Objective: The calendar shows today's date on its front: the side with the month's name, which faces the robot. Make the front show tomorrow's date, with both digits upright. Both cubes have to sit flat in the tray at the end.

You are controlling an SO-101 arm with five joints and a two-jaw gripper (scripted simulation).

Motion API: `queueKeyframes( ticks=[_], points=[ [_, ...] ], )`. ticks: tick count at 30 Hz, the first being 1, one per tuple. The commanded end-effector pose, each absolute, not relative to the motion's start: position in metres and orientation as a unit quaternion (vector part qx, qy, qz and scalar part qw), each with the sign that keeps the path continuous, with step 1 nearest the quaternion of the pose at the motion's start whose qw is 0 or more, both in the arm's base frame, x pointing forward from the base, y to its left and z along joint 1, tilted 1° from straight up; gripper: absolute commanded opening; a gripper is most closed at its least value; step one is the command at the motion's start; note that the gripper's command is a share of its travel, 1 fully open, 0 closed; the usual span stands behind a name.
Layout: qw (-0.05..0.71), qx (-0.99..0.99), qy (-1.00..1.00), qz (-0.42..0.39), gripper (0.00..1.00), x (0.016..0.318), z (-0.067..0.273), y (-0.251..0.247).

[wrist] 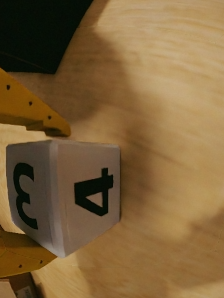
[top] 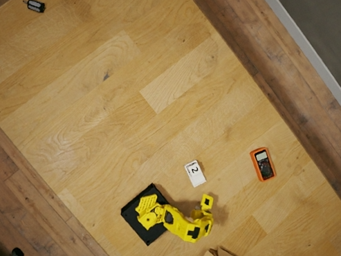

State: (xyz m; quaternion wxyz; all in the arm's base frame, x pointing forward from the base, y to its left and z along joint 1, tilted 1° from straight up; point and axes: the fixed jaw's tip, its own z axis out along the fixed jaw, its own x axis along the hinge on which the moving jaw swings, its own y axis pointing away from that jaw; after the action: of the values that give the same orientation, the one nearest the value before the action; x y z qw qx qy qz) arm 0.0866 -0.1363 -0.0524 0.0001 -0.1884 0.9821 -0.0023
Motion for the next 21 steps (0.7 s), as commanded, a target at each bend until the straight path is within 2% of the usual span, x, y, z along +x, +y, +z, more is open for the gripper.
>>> queueKeyframes(
  ticks=[1, 21],
  points=[
    [-0.001, -0.188, 0.982, 0.003, 0.29, 0.0875, -0.0536, -0.1354],
    [-0.001, -0.188, 0.982, 0.003, 0.27, 0.0881, -0.0536, -0.1370]
  ],
)
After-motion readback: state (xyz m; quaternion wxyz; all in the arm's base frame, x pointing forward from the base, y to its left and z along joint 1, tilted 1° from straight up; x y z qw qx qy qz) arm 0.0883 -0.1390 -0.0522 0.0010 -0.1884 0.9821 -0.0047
